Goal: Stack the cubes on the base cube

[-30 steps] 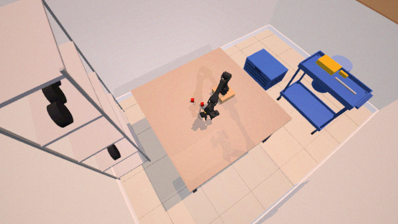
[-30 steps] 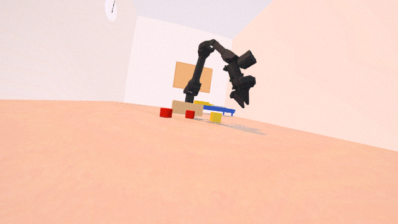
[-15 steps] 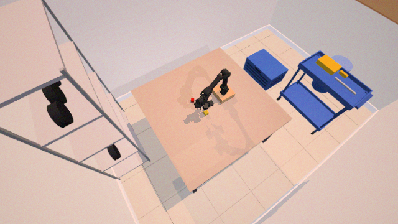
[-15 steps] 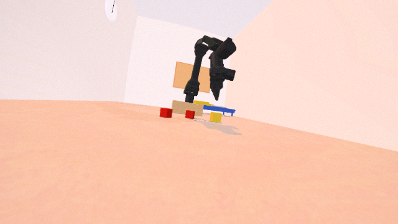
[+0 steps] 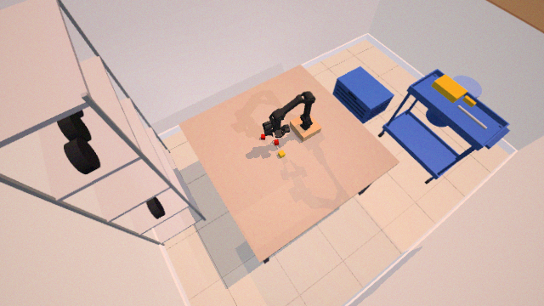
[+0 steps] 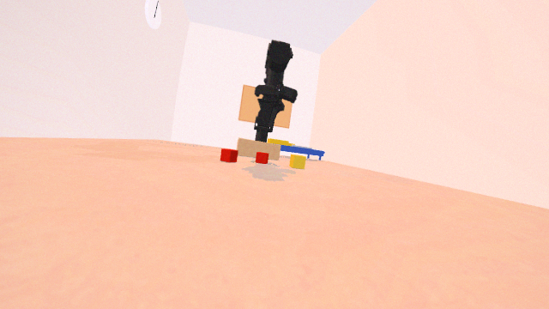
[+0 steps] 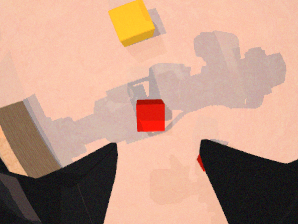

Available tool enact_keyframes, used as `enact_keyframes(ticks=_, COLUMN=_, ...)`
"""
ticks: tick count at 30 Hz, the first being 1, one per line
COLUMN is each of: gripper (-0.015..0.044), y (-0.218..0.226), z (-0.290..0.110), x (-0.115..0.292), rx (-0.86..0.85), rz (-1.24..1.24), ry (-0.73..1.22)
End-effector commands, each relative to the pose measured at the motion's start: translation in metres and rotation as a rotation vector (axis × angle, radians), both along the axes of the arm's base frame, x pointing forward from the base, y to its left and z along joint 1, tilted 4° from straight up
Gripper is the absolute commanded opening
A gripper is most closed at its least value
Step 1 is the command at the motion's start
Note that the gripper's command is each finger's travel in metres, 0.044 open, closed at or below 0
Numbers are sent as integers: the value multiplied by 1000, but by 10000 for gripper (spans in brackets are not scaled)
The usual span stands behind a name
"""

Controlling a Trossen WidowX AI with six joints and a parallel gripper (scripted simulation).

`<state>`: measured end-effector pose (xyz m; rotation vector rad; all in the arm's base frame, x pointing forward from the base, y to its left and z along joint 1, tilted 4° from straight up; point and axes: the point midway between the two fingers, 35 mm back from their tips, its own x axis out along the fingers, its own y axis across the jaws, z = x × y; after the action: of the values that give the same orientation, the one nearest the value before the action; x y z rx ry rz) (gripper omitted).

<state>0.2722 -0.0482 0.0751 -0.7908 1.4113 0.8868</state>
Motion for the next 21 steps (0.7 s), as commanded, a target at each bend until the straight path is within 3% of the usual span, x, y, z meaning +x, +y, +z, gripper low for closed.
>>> enact_keyframes(ticks=1, gripper=265, y=-5, z=6, x=-4, rx=-7, rz=5, ry=3)
enact_keyframes(ticks=10, gripper=265, y=-3, z=-55, x=-6, rx=-7, rz=6, ry=3)
enact_keyframes(ticks=21, gripper=265, y=-2, z=-71, x=-7, rx=-7, rz=5, ry=3)
